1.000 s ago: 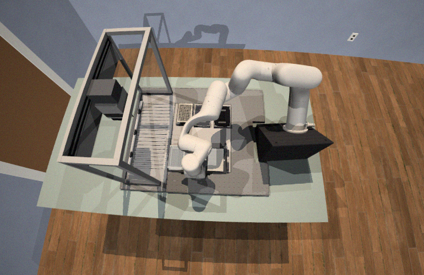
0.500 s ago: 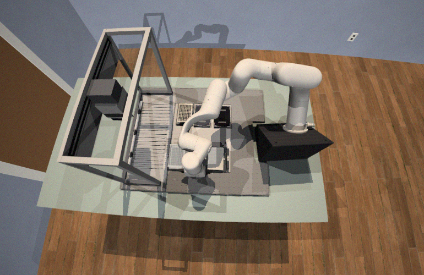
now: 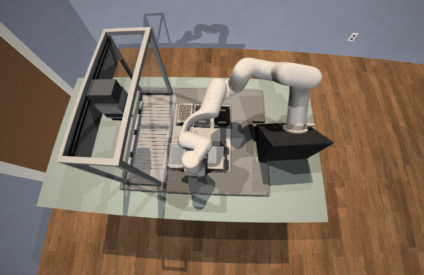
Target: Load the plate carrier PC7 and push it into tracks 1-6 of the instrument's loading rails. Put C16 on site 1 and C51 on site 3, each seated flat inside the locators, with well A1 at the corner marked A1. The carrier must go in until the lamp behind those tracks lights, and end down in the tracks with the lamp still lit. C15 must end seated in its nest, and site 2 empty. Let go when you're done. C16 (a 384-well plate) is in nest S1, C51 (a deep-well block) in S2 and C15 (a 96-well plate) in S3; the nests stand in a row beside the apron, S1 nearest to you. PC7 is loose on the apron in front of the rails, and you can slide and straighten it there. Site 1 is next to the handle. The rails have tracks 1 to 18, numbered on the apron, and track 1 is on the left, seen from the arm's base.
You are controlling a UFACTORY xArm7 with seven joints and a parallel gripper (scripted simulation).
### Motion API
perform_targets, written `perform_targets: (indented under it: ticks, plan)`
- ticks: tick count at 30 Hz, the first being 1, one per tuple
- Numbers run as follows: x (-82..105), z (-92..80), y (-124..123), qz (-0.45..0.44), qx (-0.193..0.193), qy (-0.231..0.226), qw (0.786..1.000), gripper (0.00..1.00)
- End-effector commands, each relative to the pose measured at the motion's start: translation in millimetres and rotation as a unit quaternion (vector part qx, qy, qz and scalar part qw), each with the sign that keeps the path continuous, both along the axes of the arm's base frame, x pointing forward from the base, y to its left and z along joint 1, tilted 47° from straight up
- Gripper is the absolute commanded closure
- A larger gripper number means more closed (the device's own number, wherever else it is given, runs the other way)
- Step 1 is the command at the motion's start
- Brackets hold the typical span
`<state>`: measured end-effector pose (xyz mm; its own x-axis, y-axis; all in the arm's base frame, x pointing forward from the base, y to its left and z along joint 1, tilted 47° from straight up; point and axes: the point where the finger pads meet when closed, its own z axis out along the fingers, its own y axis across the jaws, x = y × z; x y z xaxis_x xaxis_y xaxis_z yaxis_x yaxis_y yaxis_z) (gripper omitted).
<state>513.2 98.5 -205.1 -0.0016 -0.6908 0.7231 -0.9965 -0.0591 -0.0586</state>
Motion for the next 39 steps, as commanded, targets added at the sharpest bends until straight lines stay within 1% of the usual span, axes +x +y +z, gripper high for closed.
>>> perform_targets:
  ticks: [1,13,39]
  plan:
    - [0.6,1.1,2.2,0.001,0.002,-0.001,1.0,0.0]
    - [0.7,1.0,2.2,0.001,0.002,-0.001,1.0,0.0]
    - [0.6,-10.5,13.2,0.001,0.002,-0.001,1.0,0.0]
